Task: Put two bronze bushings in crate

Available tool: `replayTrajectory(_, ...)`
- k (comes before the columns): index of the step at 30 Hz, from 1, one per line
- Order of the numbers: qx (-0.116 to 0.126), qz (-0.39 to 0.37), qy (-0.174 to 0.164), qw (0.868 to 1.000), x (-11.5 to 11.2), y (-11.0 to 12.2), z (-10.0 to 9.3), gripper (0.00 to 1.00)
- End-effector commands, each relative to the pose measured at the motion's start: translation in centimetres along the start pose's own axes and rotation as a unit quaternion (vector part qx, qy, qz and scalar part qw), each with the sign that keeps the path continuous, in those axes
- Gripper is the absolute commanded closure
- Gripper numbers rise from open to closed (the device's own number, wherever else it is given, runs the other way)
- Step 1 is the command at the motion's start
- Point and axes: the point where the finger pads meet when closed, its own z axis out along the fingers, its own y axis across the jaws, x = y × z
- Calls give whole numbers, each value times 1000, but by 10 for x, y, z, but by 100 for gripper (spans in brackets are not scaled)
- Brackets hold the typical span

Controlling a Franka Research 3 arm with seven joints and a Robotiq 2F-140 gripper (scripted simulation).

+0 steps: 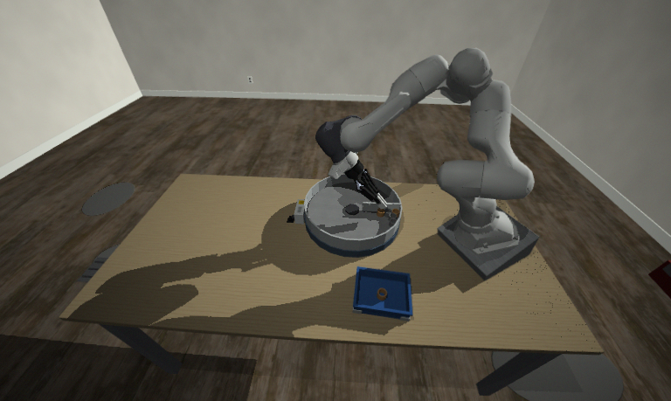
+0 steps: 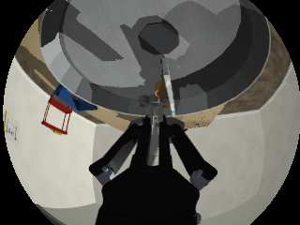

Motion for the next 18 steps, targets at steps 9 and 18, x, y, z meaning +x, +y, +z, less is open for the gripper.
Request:
replayTrajectory(9, -1, 1, 0, 1000, 5, 0, 6, 94)
replayTrajectory(18, -1, 1, 0, 1000, 15, 0, 18, 94)
